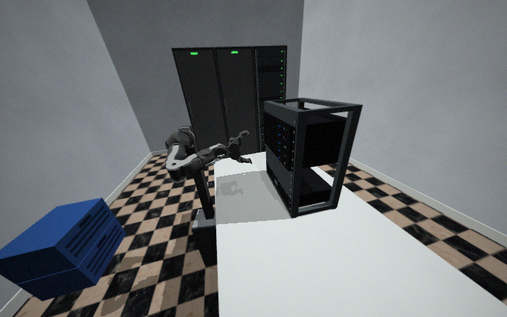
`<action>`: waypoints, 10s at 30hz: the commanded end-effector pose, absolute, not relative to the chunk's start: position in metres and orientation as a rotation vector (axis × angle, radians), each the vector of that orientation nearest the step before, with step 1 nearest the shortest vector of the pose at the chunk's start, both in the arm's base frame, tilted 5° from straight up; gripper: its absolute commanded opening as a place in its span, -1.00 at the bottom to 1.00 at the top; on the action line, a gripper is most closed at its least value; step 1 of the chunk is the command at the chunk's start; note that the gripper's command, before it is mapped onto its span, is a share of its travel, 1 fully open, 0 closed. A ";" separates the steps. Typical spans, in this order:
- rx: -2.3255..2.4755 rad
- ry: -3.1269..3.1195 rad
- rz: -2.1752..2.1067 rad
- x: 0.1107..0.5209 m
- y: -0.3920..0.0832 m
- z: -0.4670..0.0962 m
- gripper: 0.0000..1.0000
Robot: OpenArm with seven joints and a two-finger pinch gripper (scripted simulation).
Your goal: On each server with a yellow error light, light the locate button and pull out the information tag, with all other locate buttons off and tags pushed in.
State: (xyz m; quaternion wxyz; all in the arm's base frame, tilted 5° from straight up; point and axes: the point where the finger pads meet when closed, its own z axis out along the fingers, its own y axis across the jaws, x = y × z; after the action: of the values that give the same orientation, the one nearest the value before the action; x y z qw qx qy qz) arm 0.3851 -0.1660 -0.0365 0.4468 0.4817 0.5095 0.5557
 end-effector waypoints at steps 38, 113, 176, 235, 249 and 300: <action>1.193 1.250 1.374 0.409 -0.177 -0.047 1.00; 1.193 1.253 1.376 0.507 -0.215 -0.096 1.00; 1.191 1.253 1.377 0.507 -0.217 -0.048 1.00; 1.191 1.253 1.376 0.506 -0.221 -0.007 1.00; 1.191 1.253 1.376 0.506 -0.221 -0.007 1.00; 1.193 1.253 1.375 0.505 -0.224 0.016 1.00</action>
State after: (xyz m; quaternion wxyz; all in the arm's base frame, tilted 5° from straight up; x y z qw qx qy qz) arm 0.5056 -0.2212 0.0121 0.4510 0.4778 0.5069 0.5581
